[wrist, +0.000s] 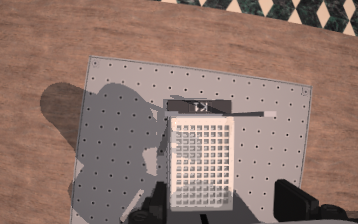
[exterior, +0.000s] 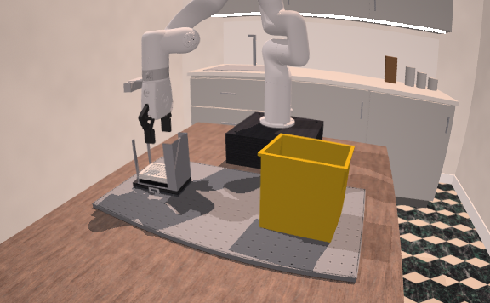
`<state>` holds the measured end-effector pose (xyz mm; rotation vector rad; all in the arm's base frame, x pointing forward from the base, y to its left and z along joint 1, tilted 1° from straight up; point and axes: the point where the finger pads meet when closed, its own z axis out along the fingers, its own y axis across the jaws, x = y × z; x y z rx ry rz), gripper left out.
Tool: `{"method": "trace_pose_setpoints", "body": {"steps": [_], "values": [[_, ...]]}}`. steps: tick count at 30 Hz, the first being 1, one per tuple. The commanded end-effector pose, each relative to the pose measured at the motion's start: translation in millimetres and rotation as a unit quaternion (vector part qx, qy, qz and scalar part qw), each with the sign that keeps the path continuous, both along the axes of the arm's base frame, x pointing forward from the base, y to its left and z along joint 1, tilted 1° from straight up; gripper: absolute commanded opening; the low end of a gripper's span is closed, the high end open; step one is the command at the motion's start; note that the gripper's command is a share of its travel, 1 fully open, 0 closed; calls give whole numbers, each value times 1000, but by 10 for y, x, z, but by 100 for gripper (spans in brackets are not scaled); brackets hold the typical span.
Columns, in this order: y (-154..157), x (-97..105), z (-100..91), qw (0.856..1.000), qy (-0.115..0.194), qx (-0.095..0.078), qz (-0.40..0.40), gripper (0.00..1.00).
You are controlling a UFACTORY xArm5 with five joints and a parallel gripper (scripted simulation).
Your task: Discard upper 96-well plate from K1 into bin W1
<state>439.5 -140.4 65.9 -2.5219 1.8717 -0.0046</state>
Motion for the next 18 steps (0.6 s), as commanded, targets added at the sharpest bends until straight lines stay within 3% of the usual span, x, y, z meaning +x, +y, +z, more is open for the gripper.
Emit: {"method": "trace_pose_setpoints", "body": {"steps": [1,18], "values": [[-4,15,-36,1000,-2,-1,0,100],[1,17,-286,1000,-2,-1,0,100]]}}
